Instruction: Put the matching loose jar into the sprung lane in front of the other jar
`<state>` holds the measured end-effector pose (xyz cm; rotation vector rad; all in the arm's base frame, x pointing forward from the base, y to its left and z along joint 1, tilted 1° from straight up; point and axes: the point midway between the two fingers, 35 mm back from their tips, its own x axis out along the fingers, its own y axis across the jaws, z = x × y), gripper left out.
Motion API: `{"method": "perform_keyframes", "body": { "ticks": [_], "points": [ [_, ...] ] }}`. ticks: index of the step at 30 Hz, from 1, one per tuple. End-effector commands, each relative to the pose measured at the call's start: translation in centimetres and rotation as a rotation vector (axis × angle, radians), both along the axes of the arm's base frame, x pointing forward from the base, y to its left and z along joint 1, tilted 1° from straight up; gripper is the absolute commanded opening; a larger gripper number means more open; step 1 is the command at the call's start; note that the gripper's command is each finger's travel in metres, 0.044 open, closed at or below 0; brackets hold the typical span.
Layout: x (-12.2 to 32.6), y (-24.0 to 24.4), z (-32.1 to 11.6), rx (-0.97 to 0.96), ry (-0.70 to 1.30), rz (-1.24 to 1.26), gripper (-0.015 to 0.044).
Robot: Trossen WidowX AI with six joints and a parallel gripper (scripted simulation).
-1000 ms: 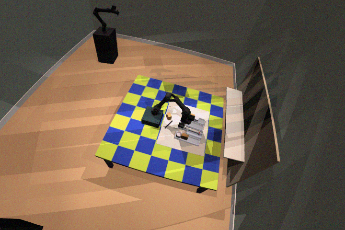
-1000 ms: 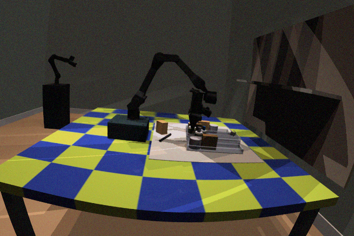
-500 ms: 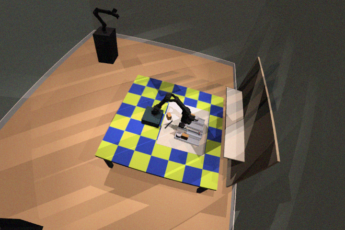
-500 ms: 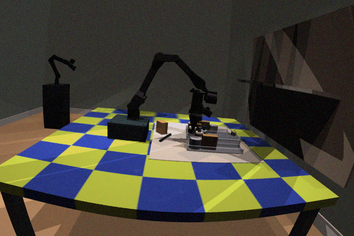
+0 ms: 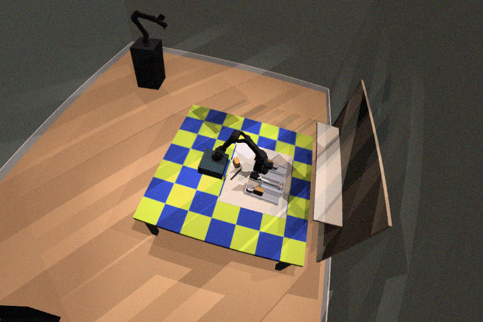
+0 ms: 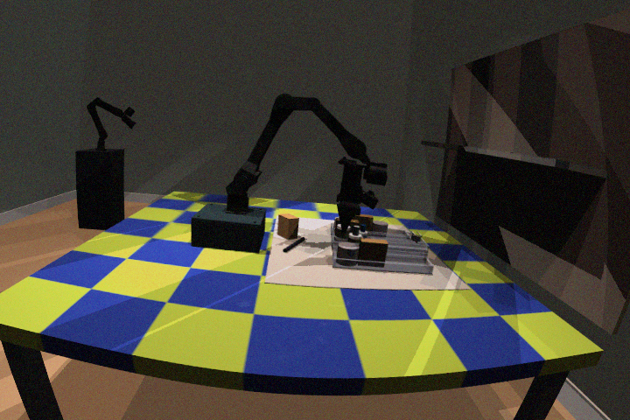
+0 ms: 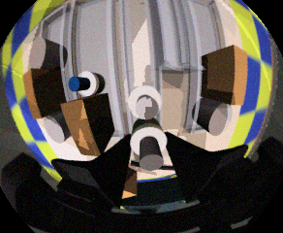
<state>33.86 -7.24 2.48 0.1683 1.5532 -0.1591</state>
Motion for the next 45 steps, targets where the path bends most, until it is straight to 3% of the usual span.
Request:
{"method": "perform_keyframes", "body": {
  "ticks": [1,45],
  "points": [
    [1.0,-0.1,0.4,-0.003,-0.033,0.004,0.0000],
    [1.1,-0.1,-0.8,-0.003,-0.033,0.004,0.0000]
  ]
}}
